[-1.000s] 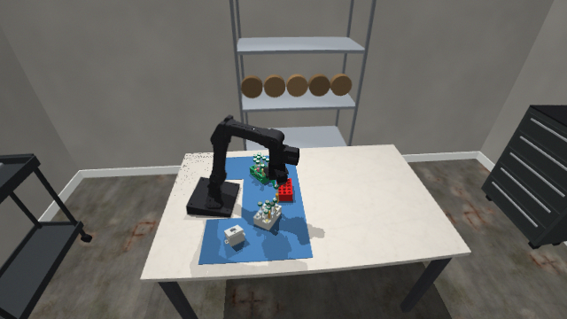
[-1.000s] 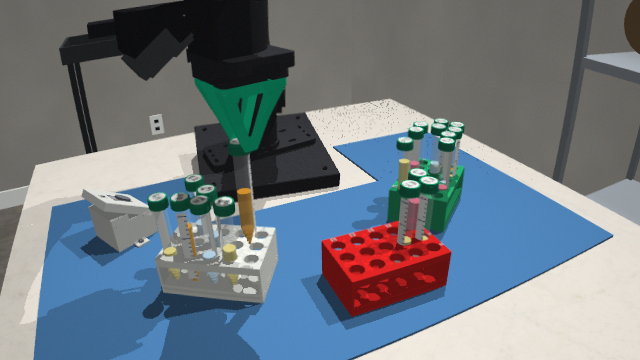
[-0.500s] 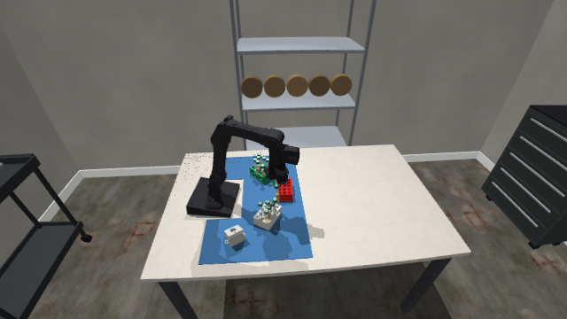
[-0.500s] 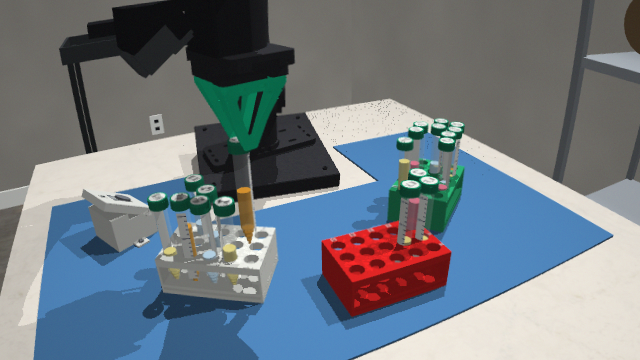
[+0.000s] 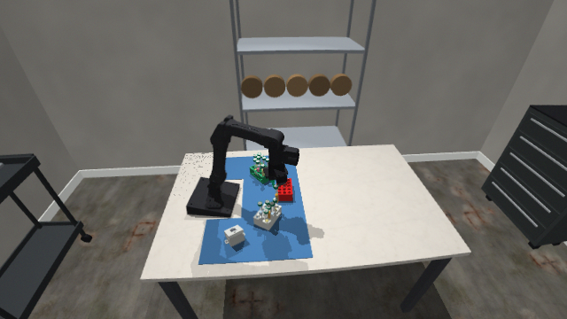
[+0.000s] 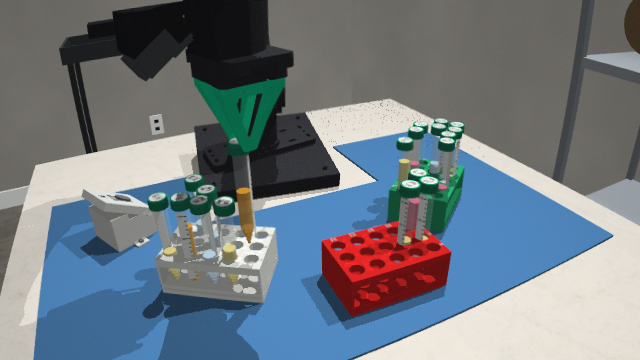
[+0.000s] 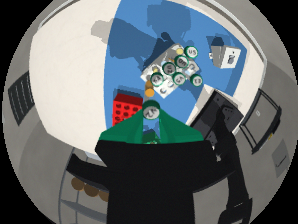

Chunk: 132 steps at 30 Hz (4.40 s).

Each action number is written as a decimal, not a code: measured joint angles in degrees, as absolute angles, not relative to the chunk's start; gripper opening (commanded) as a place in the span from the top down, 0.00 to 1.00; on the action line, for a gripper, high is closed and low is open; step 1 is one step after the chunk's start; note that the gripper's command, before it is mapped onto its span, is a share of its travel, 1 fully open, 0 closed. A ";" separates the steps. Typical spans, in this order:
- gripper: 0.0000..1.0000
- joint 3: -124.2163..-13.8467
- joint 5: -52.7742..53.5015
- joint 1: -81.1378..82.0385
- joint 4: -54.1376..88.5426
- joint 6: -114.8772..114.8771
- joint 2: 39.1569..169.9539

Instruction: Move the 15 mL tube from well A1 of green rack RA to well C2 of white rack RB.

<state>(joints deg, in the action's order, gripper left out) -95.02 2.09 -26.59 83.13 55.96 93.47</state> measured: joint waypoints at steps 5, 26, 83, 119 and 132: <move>1.00 -94.52 2.11 -26.68 83.05 55.88 93.08; 1.00 -93.32 2.11 -26.65 81.97 55.90 92.73; 1.00 -89.41 2.11 -26.52 78.13 56.03 92.68; 1.00 -87.39 2.11 -26.15 75.48 56.38 93.32; 1.00 -86.43 2.11 -26.06 74.39 56.49 93.56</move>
